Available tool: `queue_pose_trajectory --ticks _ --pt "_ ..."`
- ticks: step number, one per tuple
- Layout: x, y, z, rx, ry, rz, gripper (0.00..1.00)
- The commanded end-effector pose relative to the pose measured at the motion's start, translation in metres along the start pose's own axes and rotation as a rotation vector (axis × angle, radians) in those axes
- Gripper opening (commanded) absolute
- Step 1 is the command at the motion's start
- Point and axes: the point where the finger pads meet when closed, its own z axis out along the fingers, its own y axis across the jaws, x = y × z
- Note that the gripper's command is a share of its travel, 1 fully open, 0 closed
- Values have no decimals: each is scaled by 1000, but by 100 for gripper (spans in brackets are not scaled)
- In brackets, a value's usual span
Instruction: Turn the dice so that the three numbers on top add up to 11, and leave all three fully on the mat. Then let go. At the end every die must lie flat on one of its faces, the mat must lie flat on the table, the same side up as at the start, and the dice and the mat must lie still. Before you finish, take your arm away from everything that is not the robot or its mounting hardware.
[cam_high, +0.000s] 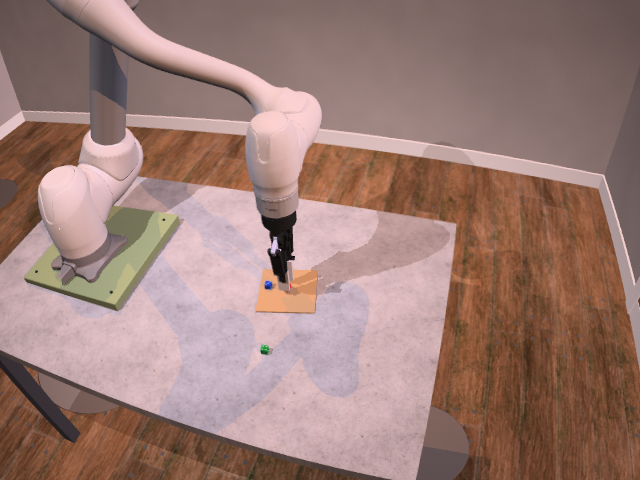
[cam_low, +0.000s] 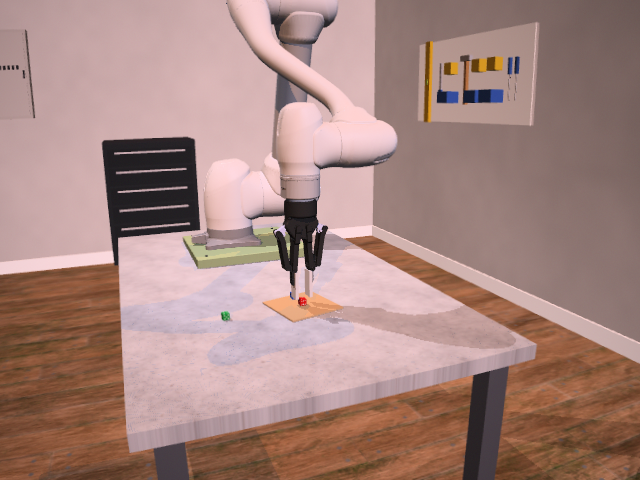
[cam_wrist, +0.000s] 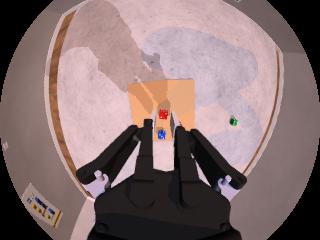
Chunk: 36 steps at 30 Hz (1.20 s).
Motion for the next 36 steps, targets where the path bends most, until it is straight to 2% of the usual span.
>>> queue_pose_trajectory --ticks 1,3,14,22,23,36 --pt "1 -3 -16 1 1 -9 19" --pt "1 -3 -16 1 1 -9 19" --pt "1 -3 -69 1 1 -9 19" --pt "1 -3 -75 1 1 -9 19" --pt "1 -3 -75 1 1 -9 100" --pt "1 -3 -75 1 1 -9 100"
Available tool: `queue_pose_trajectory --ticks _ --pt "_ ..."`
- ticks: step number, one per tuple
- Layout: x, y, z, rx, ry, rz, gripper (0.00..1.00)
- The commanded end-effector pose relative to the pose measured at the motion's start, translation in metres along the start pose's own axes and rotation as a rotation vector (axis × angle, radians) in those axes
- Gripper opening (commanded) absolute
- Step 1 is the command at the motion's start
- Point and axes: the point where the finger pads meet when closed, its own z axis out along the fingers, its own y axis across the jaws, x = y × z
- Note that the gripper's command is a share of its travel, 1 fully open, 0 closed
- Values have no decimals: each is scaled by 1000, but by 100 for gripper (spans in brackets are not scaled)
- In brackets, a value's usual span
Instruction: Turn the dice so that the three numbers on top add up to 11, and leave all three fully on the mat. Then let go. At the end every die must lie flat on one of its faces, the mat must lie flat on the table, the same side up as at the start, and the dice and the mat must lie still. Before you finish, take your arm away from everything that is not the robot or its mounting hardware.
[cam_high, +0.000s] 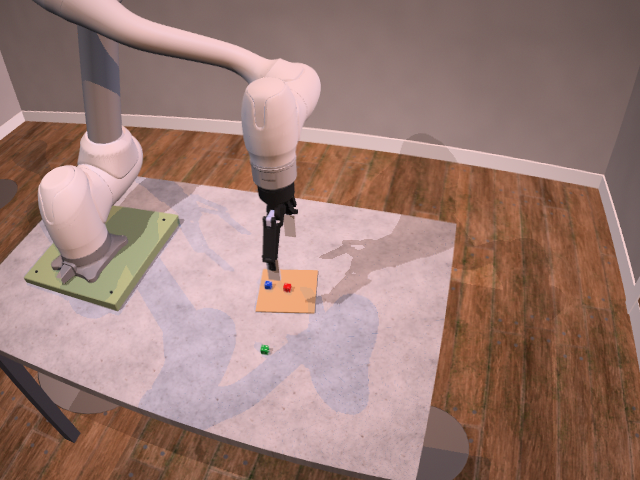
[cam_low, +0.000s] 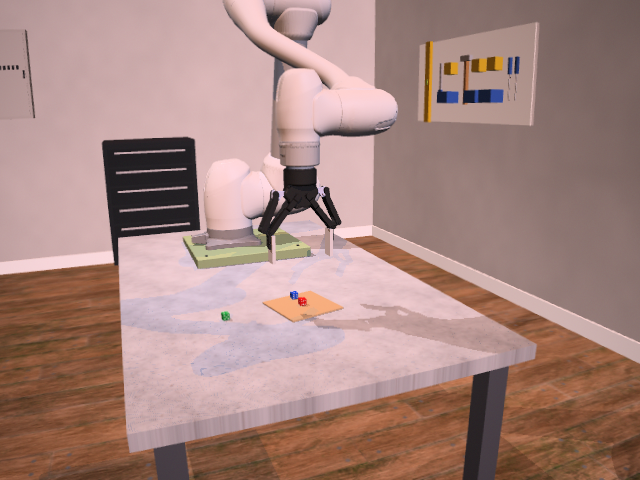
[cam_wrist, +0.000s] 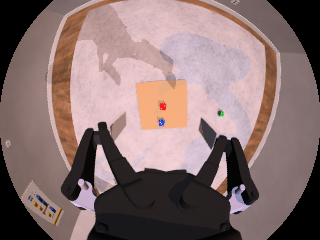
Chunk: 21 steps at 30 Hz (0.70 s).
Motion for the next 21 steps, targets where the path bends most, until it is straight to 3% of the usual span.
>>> queue_pose_trajectory --ticks 1,9,15,18,21 --pt "0 -3 -3 2 0 -8 100" --pt "1 0 -2 2 0 20 100" --pt "4 37 2 2 0 335 100" --pt "4 39 2 2 0 357 100" --pt "5 64 5 2 0 567 100"
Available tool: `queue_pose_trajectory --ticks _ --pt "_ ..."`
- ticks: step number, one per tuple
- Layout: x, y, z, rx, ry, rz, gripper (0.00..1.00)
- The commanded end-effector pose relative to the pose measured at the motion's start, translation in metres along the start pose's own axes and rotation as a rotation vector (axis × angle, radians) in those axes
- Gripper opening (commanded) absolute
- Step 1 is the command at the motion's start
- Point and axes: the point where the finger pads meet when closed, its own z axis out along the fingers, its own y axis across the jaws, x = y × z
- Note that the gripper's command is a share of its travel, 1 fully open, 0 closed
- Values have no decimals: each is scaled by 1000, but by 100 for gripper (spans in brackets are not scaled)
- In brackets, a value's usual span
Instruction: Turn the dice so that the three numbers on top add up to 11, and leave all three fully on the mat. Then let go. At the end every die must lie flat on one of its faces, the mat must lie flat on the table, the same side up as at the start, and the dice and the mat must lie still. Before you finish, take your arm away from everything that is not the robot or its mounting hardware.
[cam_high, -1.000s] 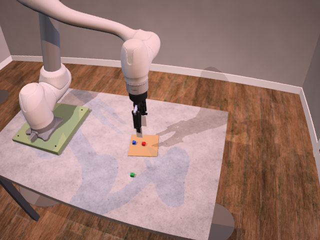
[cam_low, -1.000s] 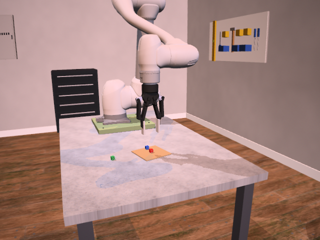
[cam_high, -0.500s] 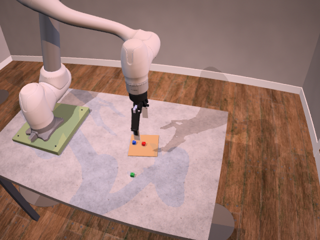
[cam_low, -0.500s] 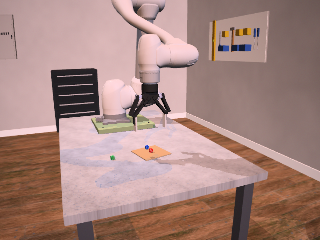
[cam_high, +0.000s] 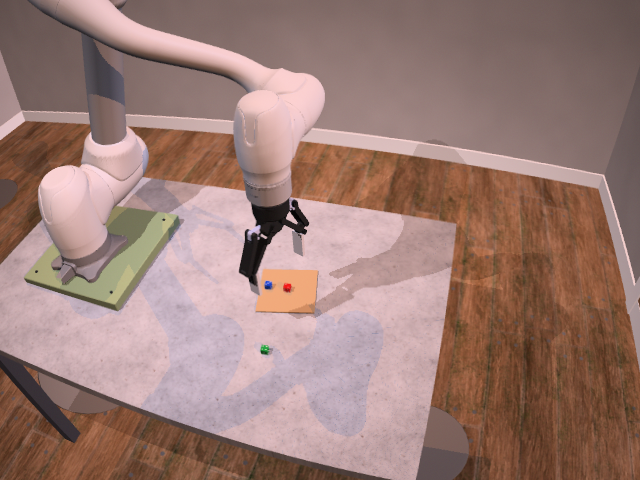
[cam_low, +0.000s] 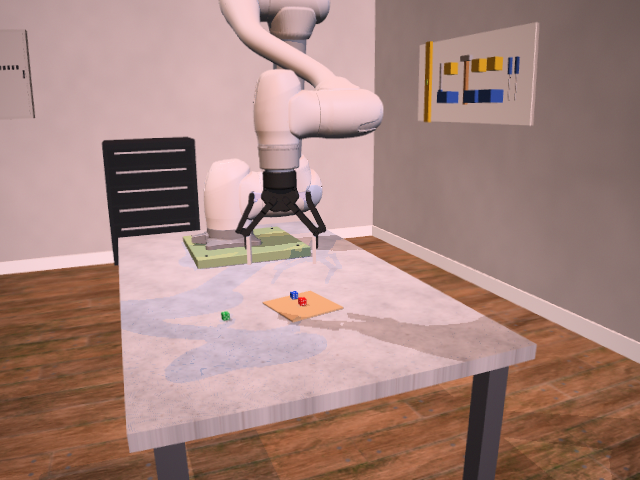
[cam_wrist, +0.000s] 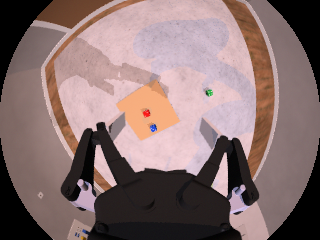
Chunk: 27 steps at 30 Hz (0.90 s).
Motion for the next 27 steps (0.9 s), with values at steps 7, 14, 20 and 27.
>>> queue_pose_trajectory --ticks 7,14,20,27 --pt "23 41 5 -2 6 401 100" --pt "34 69 9 -1 6 648 100" --pt "47 109 14 0 6 1005 100" --pt "51 123 15 0 6 1124 19"
